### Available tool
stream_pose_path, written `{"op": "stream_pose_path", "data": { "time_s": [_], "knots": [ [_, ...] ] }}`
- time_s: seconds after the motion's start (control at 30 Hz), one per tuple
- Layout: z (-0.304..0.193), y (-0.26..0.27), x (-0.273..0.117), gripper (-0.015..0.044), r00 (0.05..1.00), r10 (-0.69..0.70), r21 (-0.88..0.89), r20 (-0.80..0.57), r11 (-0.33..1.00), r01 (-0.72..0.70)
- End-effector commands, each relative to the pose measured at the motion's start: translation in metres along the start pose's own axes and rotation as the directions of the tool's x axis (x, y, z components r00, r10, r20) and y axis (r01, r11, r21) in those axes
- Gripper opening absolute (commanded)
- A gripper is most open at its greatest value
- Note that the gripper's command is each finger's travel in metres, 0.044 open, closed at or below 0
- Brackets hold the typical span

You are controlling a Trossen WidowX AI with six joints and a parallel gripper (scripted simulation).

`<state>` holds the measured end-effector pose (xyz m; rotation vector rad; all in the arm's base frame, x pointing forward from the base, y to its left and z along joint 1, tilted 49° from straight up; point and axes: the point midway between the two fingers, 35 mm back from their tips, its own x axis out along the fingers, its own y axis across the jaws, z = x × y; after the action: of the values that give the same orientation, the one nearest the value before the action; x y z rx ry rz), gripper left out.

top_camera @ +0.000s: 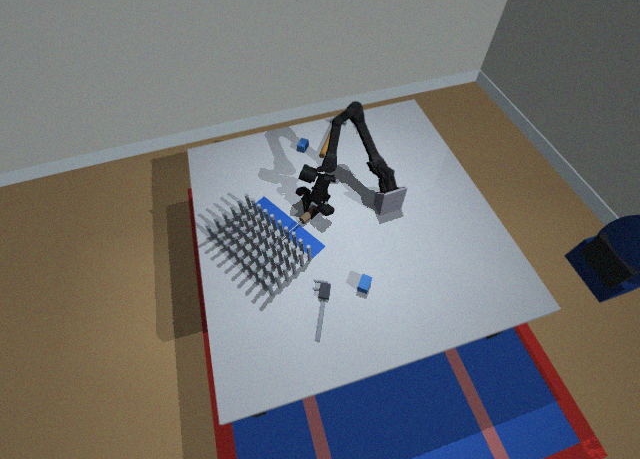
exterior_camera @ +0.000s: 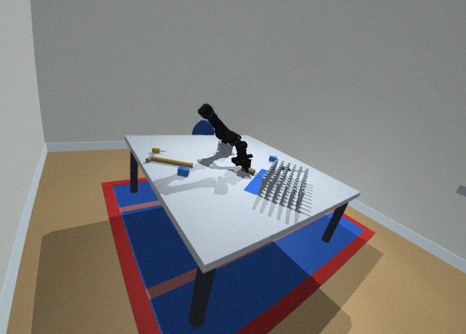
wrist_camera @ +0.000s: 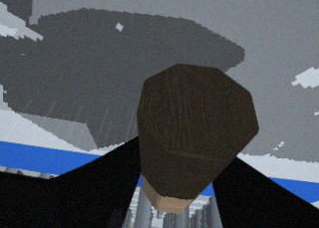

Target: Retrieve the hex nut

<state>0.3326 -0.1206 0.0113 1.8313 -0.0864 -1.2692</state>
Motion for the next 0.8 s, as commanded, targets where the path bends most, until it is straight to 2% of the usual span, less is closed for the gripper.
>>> {"op": "stream_pose_path", "data": {
  "time_s": [0.0,0.77],
  "knots": [
    [0.003,-0.001,-0.003,0.0,1.0,-0.003,-0.006,-0.002,1.0,0.003],
    [0.014,-0.001,-0.01,0.0,1.0,-0.003,-0.006,-0.002,1.0,0.003]
  ]
}}
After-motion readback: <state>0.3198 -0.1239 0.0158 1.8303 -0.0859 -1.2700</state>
